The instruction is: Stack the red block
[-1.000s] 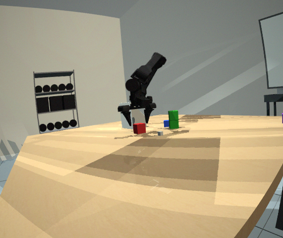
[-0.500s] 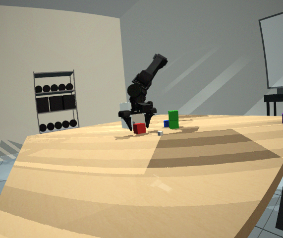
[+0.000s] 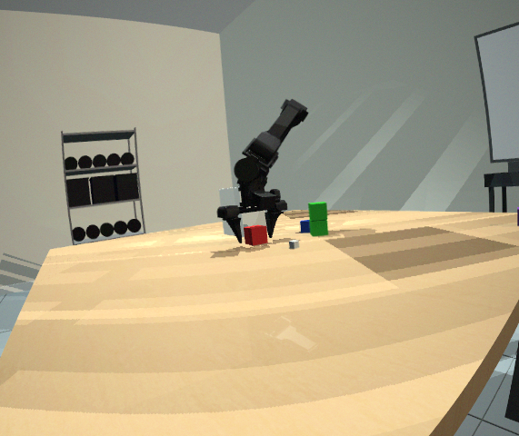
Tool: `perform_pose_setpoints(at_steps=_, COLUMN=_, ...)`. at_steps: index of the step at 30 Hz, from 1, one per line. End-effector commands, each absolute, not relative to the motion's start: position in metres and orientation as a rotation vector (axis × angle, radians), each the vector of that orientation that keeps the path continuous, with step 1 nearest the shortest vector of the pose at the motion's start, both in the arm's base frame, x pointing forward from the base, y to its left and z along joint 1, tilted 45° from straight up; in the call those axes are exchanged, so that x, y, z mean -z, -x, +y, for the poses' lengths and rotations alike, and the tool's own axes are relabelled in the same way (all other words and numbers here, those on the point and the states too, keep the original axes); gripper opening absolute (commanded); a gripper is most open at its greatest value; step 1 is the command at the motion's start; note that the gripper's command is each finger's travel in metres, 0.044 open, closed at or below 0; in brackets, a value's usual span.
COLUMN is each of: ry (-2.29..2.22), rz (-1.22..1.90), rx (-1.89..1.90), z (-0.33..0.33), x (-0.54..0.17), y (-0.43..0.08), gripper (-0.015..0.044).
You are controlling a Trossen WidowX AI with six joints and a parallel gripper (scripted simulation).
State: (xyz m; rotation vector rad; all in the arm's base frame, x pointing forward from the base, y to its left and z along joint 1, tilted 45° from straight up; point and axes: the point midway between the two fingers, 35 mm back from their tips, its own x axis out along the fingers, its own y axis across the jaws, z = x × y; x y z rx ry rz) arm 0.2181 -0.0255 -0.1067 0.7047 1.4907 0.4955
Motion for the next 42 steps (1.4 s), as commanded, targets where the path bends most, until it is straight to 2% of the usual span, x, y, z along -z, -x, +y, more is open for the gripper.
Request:
perform_pose_setpoints(at_steps=1, ry=-0.712, rz=1.490, rx=-0.495, z=-0.025, x=0.107, y=-0.218, gripper=0.0440)
perform_pose_setpoints(at_steps=2, ry=-0.705, rz=1.491, rx=-0.496, z=-0.025, x=0.106, y=-0.218, gripper=0.0440)
perform_pose_setpoints(at_steps=10, ry=-0.705, rz=1.491, rx=-0.496, z=-0.025, x=0.106, y=-0.218, gripper=0.0230)
perform_pose_setpoints(at_steps=17, ry=-0.705, rz=1.491, rx=-0.496, z=-0.025, x=0.106, y=-0.218, gripper=0.0183)
perform_pose_setpoints(at_steps=24, ry=-0.708, rz=1.491, rx=-0.493, z=-0.040, x=0.091, y=-0.218, gripper=0.0000)
perform_pose_setpoints(at_steps=42, ry=-0.708, rz=1.493, rx=-0.490, z=-0.105, x=0.025, y=-0.213, gripper=0.0000)
